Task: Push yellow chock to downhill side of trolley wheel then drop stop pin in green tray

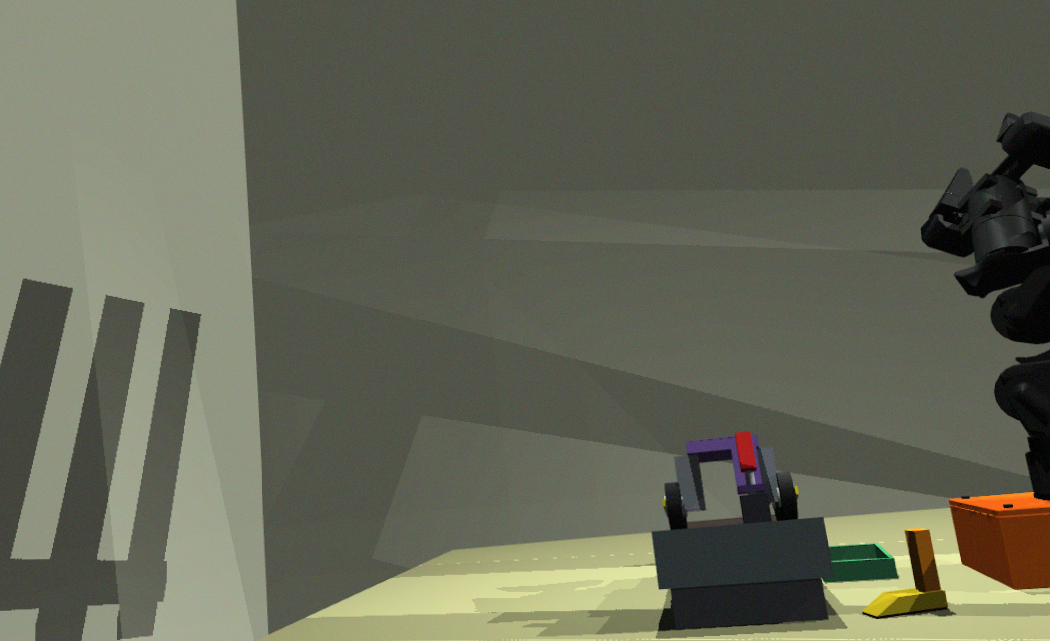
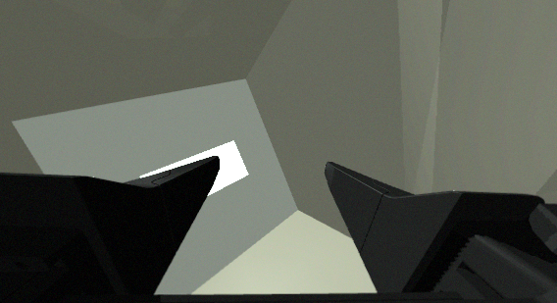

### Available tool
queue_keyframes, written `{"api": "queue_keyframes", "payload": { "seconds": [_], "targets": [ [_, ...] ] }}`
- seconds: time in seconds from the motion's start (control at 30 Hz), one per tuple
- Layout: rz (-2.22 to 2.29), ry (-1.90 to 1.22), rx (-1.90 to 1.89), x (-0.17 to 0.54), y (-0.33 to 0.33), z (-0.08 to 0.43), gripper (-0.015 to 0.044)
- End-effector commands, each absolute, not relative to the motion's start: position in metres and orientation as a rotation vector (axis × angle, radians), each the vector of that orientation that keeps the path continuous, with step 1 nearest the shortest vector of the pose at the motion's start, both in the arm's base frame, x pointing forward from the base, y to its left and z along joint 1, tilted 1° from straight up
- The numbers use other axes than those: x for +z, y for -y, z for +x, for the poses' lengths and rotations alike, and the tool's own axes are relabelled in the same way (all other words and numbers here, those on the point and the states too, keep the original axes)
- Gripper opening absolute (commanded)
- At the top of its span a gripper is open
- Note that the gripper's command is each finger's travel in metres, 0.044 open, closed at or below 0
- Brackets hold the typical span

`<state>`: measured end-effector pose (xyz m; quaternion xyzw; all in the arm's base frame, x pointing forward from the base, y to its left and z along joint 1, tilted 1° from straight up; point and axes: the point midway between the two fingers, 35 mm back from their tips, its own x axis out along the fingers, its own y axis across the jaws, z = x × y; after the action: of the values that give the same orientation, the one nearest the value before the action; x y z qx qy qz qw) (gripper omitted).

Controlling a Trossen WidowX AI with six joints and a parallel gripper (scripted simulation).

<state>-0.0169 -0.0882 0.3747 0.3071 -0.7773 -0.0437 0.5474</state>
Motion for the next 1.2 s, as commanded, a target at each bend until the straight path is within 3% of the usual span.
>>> {"api": "queue_keyframes", "payload": {
  "seconds": [0.0,0.23,0.77,0.97,1.17],
  "targets": [
    [0.731,1.837,-0.104,0.375,0.089,-0.016,0.0374],
    [0.893,1.552,-0.143,0.388,0.110,0.051,0.0190],
    [1.276,0.561,-0.210,0.329,0.082,0.251,0.0190],
    [1.347,0.168,-0.242,0.279,0.037,0.294,0.0190],
    [1.346,-0.165,-0.345,0.227,0.004,0.306,0.0190]
  ]
}}
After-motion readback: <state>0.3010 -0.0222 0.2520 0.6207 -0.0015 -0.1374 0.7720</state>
